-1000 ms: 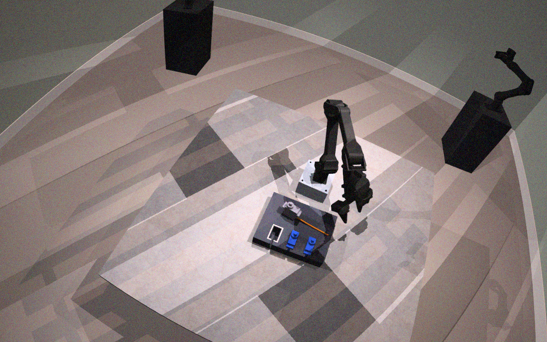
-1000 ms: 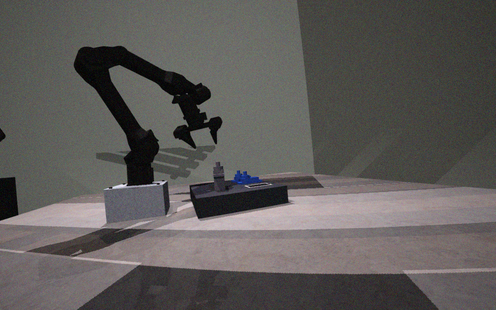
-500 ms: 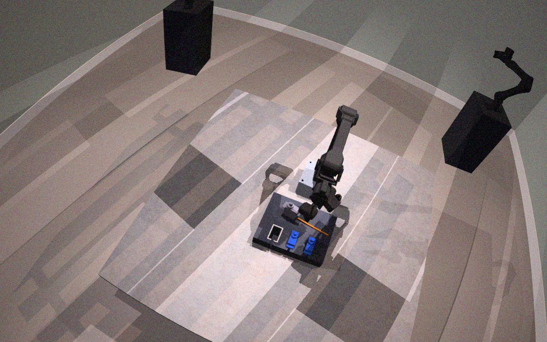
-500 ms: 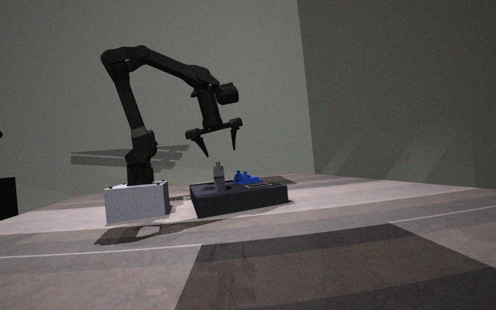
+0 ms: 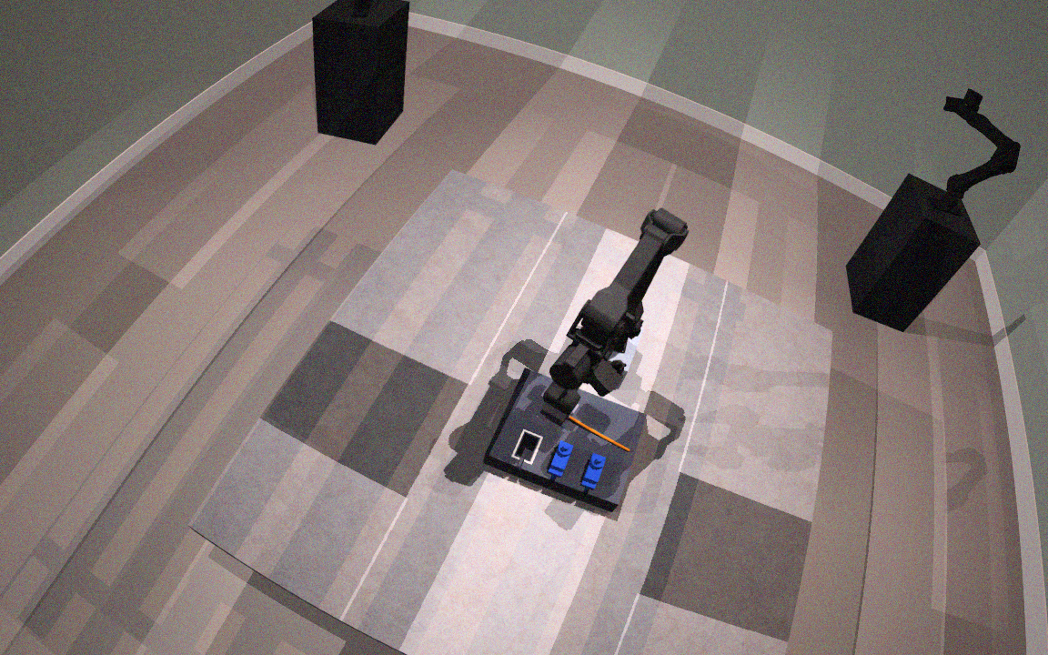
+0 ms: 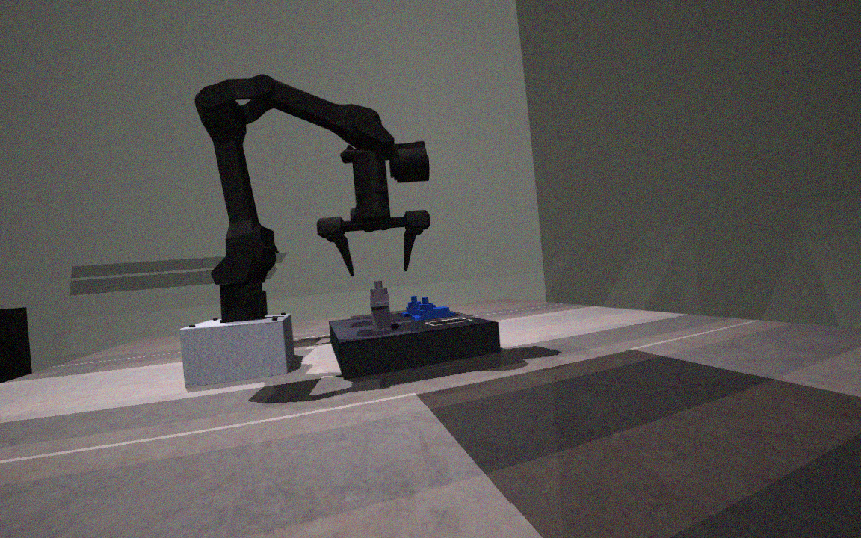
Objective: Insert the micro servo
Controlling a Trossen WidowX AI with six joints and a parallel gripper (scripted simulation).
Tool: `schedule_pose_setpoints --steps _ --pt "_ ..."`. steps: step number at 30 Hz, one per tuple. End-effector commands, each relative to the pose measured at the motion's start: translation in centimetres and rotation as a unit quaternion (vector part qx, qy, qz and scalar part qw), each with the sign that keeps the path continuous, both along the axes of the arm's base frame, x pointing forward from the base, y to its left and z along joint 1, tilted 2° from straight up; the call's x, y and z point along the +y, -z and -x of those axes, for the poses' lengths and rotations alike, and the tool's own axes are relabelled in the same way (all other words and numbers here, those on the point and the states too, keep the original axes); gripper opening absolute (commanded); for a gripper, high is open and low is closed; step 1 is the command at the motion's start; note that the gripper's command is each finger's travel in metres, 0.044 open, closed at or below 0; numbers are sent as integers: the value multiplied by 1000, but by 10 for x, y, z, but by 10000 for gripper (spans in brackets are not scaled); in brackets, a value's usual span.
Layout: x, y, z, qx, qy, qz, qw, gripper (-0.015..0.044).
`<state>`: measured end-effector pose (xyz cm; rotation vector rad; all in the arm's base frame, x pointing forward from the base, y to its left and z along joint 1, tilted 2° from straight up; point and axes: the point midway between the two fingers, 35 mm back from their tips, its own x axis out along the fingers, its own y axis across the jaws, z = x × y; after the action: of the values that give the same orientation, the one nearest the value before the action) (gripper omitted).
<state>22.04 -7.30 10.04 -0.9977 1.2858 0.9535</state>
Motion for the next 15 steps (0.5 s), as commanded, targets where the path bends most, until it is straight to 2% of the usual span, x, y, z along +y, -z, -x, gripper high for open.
schedule_pose_setpoints --steps 1,15 --pt "-1 13 1 7 -4 1 1000 440" --pt "-1 34 1 7 -4 1 1000 440"
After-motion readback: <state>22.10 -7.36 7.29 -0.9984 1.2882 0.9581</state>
